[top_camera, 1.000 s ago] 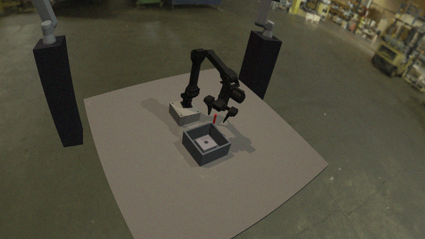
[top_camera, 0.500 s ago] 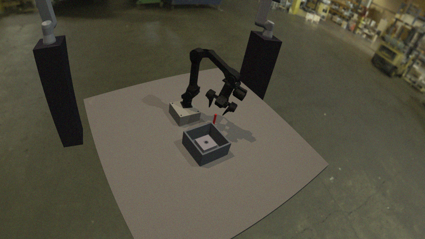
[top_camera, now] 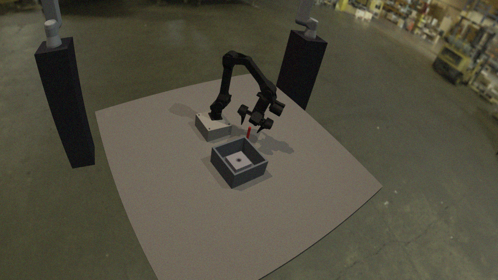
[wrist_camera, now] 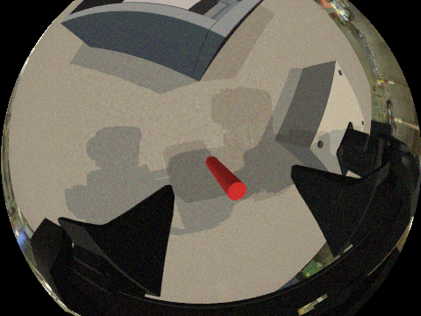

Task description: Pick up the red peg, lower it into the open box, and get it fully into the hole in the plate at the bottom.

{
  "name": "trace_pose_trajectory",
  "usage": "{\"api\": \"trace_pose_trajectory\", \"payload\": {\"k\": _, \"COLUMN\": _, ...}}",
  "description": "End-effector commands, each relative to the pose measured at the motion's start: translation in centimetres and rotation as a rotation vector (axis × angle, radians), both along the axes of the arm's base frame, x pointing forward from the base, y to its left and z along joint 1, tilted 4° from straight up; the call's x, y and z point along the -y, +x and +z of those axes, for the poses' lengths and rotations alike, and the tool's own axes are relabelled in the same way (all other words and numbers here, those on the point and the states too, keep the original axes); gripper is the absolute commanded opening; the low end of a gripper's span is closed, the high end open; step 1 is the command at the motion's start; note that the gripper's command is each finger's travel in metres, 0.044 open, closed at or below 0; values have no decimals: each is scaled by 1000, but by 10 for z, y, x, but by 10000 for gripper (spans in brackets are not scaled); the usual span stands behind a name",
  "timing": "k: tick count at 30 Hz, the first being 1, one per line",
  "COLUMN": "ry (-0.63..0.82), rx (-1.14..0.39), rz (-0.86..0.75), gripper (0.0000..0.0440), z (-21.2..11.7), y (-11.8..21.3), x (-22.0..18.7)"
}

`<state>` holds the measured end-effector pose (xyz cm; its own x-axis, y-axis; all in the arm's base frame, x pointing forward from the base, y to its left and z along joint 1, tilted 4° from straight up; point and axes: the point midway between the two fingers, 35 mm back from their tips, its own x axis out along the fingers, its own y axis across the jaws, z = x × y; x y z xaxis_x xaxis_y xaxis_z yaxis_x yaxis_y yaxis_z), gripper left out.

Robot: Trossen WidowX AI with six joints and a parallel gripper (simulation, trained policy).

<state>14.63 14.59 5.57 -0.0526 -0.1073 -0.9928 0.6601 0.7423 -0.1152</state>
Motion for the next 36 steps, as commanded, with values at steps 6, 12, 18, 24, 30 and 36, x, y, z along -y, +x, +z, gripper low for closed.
{"api": "trace_pose_trajectory", "payload": {"k": 6, "ry": 7, "rx": 26, "rz": 38, "gripper": 440, "z": -35, "y": 0, "x": -4}}
{"api": "trace_pose_trajectory", "payload": {"k": 12, "ry": 11, "rx": 23, "rz": 67, "gripper": 377, "z": -54, "y": 0, "x": -4}}
{"api": "trace_pose_trajectory", "payload": {"k": 18, "ry": 1, "rx": -5, "rz": 68, "gripper": 220, "z": -67, "y": -3, "x": -3}}
{"api": "trace_pose_trajectory", "payload": {"k": 24, "ry": -23, "rx": -30, "rz": 54, "gripper": 72, "z": -71, "y": -3, "x": -2}}
{"api": "trace_pose_trajectory", "payload": {"k": 30, "ry": -37, "rx": -10, "rz": 60, "gripper": 7, "z": -63, "y": 7, "x": -6}}
{"api": "trace_pose_trajectory", "payload": {"k": 36, "ry": -41, "rx": 35, "rz": 67, "gripper": 0, "z": -40, "y": 19, "x": -8}}
